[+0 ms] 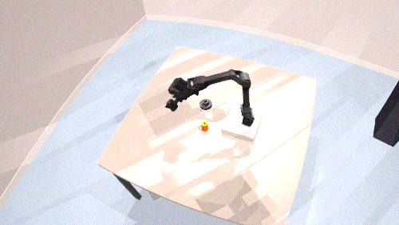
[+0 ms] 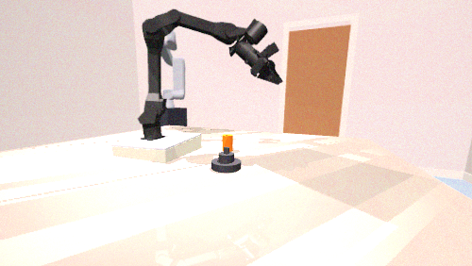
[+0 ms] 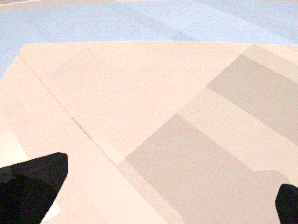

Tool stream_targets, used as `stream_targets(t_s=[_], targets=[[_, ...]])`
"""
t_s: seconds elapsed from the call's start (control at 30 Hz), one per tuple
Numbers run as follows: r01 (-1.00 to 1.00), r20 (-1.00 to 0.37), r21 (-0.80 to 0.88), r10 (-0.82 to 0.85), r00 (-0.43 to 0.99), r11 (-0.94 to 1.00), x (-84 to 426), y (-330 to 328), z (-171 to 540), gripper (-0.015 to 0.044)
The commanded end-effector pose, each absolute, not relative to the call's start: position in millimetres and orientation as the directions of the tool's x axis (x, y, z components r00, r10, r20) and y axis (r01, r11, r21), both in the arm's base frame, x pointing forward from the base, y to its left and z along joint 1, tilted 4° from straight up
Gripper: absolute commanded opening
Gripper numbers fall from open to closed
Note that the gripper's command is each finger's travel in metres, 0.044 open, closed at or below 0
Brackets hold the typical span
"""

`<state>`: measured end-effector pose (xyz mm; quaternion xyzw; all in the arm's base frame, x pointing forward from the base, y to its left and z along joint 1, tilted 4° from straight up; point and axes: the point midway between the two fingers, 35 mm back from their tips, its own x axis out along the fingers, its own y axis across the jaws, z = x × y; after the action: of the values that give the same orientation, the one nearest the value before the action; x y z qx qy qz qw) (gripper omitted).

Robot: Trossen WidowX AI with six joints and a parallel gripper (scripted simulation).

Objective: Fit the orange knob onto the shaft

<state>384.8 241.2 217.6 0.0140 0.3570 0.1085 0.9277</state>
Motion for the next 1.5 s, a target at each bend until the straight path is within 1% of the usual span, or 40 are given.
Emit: stream_targets(t_s=[0.0,0.17,0.3,0.37,0.63,0.8,1.47], targets=[[-0.239,-0.864,0.02,0.137,0.484,0.971,336,220,156,0.044],[-0.274,-0.971,-0.025,0.042,0.235,0.961,284,195,120,0.044],[-0.294,-0.998,-0.049,-0.04,0.039,0.954,244,165,105,0.044],[-0.298,-0.998,-0.052,-0.055,-0.002,0.953,236,159,103,0.044],[-0.298,-0.998,-0.052,-0.056,-0.004,0.953,236,158,102,0.044],[-0.298,-0.998,-0.052,-0.056,-0.004,0.953,238,157,67,0.044],[-0.298,-0.998,-0.052,-0.056,-0.003,0.953,239,156,42,0.044]])
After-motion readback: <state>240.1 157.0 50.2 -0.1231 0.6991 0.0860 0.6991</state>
